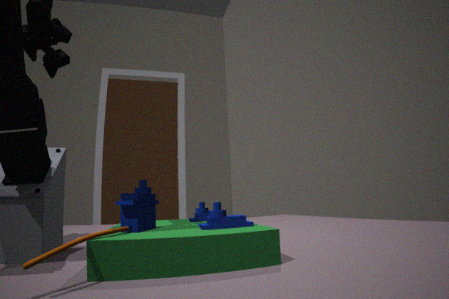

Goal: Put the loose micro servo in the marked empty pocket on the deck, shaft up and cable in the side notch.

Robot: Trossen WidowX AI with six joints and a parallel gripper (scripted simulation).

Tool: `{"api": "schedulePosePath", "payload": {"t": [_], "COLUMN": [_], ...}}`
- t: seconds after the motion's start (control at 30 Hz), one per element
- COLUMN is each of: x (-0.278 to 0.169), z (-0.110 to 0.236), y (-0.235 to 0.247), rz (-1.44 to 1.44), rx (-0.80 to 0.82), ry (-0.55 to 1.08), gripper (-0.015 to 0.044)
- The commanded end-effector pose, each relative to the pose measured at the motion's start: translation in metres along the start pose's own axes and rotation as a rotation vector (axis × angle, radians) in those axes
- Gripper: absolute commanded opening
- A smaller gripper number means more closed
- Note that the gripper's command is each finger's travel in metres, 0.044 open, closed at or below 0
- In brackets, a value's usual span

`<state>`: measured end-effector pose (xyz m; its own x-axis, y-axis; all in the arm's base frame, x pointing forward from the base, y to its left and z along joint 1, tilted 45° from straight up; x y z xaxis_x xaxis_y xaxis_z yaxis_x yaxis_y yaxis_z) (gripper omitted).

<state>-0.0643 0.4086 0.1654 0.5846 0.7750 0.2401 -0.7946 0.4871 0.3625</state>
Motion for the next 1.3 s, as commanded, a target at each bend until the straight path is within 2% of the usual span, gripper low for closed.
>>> {"api": "schedulePosePath", "payload": {"t": [0.0, 0.63, 1.27], "x": [0.008, 0.034, 0.020], "z": [0.004, 0.028, 0.065], "y": [-0.023, -0.138, -0.246], "rz": [-0.112, -0.701, -1.281], "rx": [-0.058, -0.327, -0.593], "ry": [-0.018, -0.138, -0.301], "gripper": [0.0440, 0.0440, 0.0440]}}
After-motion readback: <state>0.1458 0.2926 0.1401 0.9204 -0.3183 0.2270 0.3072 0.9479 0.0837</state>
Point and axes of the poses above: the point midway between the two fingers, 35 mm back from their tips, its own z axis back along the fingers, its own y axis across the jaws, x = y × z, the point moved 9 cm from there along z, back along the fingers, and after that the axes turned 9 degrees about z, right-handed, at the moved point
